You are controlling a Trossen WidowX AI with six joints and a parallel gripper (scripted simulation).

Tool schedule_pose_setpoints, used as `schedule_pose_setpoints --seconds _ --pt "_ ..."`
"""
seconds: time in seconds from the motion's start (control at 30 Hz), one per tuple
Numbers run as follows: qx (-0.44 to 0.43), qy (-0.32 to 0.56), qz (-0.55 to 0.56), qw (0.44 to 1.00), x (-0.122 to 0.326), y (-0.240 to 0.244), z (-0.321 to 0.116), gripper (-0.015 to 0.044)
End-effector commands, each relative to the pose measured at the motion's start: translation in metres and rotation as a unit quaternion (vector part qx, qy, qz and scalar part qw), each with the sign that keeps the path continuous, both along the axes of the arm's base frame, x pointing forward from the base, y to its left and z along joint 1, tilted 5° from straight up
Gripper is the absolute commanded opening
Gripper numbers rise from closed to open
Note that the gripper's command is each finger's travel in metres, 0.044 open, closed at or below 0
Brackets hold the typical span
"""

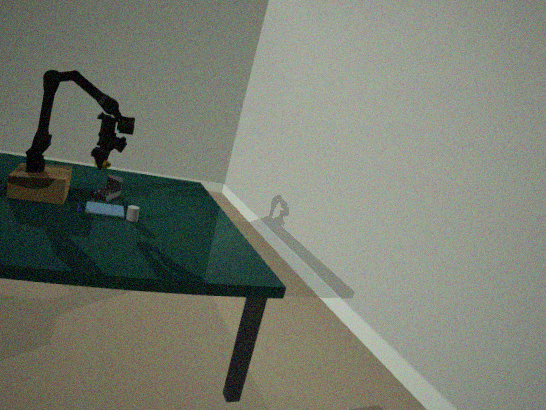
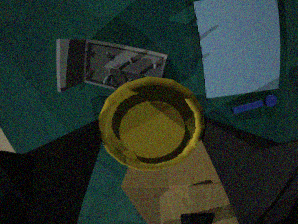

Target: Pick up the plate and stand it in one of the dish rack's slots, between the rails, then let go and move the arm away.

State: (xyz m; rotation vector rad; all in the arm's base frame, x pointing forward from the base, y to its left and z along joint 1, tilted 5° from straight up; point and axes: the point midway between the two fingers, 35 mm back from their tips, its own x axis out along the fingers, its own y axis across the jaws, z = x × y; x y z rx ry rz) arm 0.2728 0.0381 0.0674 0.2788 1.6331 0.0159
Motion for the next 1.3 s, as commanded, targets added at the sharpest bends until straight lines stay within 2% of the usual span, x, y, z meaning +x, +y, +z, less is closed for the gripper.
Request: schedule_pose_setpoints --seconds 0.0,0.67,1.27 --pt "0.038 -0.013 0.034 0.999 0.004 0.003 -0.011 0.0" --pt "0.213 -0.151 0.207 0.943 0.014 0.014 -0.057 0.0" --pt "0.298 -0.354 0.324 0.825 0.013 0.015 -0.076 0.0"
